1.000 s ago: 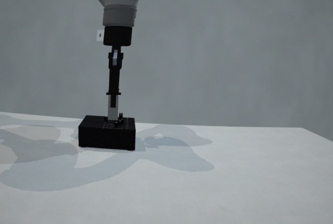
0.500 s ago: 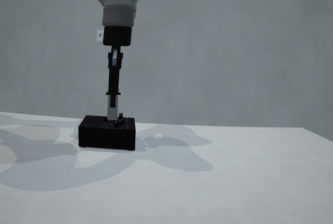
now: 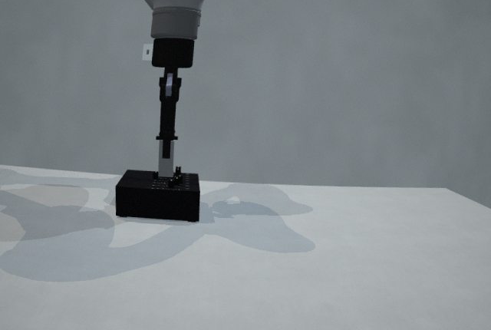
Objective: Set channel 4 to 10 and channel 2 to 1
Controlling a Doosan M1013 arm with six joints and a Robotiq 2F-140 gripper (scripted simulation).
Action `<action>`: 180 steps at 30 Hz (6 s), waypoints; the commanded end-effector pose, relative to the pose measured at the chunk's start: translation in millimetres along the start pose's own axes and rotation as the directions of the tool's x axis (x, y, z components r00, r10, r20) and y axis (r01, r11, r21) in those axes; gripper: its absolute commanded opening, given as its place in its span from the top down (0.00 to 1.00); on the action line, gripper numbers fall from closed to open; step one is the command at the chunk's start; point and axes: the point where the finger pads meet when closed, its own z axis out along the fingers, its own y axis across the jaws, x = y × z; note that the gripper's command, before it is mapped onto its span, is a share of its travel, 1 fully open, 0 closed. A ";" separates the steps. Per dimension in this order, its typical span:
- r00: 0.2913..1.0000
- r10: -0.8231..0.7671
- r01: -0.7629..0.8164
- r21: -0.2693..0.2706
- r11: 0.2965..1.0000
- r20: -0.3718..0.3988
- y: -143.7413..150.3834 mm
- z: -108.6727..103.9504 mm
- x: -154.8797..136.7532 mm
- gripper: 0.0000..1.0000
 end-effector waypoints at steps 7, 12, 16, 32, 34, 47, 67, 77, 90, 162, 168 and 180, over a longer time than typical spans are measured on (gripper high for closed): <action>1.000 0.000 0.000 0.000 1.000 0.000 0.0 -0.1 -0.7 0.90; 1.000 0.000 0.000 0.000 1.000 0.000 0.0 -0.1 -3.5 0.90; 1.000 0.000 0.000 0.000 1.000 0.000 0.0 -0.1 -5.1 0.90; 1.000 0.000 0.000 0.000 1.000 0.000 0.0 -13.4 -5.9 0.90; 1.000 0.000 0.000 0.000 1.000 0.000 0.0 -13.4 -5.9 0.90; 1.000 0.000 0.000 0.000 1.000 0.000 0.0 -40.0 -5.9 0.90; 1.000 0.000 0.000 0.000 1.000 0.000 0.0 -45.7 -5.9 0.00; 1.000 0.000 0.000 0.000 1.000 0.000 0.0 -76.6 -5.9 0.00; 1.000 0.000 0.000 0.000 1.000 0.000 0.0 -104.8 -5.9 0.00; 1.000 0.000 0.000 0.000 1.000 0.000 0.0 -105.3 -5.9 0.00; 1.000 0.000 0.000 0.000 1.000 0.000 0.0 -105.3 -5.9 0.00; 1.000 0.000 0.000 0.000 1.000 0.000 0.0 -105.3 -5.9 0.00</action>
